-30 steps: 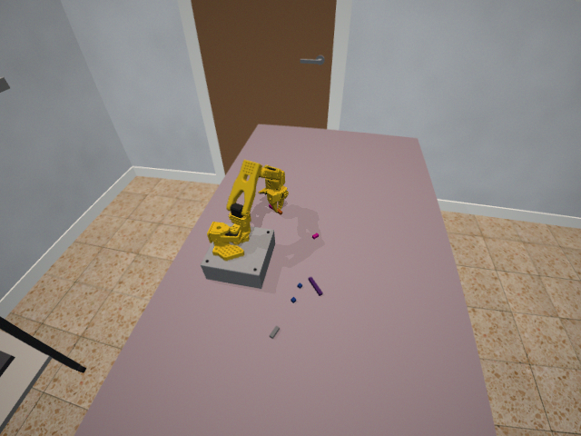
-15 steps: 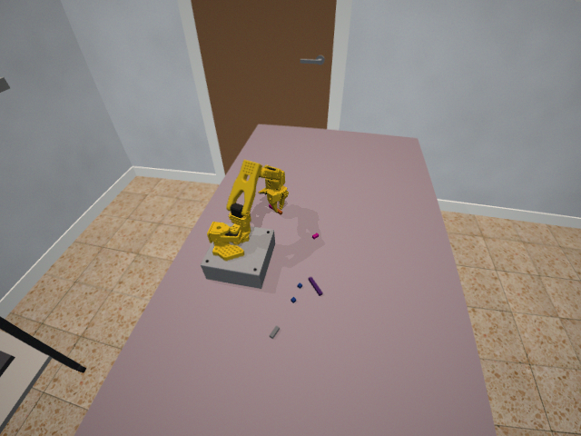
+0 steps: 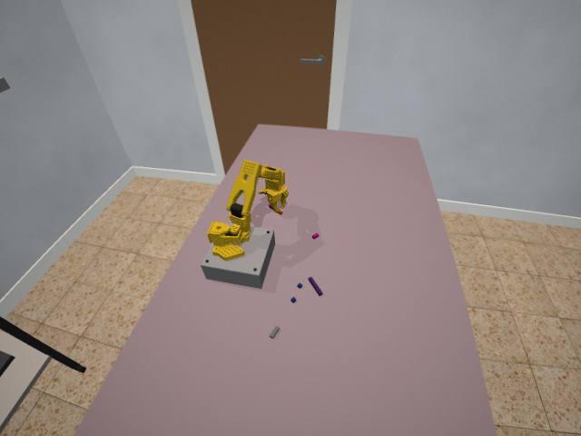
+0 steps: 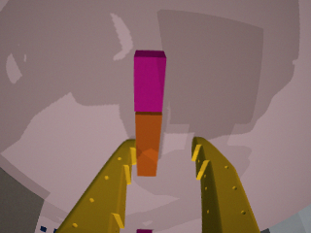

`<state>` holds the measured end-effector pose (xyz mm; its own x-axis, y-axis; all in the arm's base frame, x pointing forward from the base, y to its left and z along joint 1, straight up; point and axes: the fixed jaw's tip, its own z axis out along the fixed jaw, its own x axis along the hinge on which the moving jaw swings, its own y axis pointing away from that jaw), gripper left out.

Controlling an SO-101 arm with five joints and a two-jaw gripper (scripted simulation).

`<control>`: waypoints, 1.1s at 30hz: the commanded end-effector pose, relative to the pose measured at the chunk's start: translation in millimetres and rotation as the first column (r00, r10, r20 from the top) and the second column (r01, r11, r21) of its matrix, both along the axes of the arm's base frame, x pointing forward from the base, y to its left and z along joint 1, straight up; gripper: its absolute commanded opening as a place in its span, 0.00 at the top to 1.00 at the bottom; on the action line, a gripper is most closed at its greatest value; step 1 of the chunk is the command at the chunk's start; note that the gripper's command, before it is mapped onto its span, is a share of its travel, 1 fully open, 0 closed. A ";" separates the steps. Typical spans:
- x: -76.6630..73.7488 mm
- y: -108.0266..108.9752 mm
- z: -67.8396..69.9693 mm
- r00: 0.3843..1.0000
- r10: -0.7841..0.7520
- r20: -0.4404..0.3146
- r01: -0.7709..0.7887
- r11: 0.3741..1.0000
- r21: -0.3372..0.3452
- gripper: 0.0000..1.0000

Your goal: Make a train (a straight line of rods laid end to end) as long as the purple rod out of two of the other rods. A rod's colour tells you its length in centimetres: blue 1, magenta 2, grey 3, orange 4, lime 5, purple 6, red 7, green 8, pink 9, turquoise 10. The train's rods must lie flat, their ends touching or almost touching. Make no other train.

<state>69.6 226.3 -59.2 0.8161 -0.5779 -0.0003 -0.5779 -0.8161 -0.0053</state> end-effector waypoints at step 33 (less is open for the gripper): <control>-7.2 -7.1 1.8 1.000 -0.001 -0.004 0.001 1.000 -0.010 0.83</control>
<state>64.4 217.9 -59.5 0.8158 -0.5783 0.0068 -0.5783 -0.8157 0.0158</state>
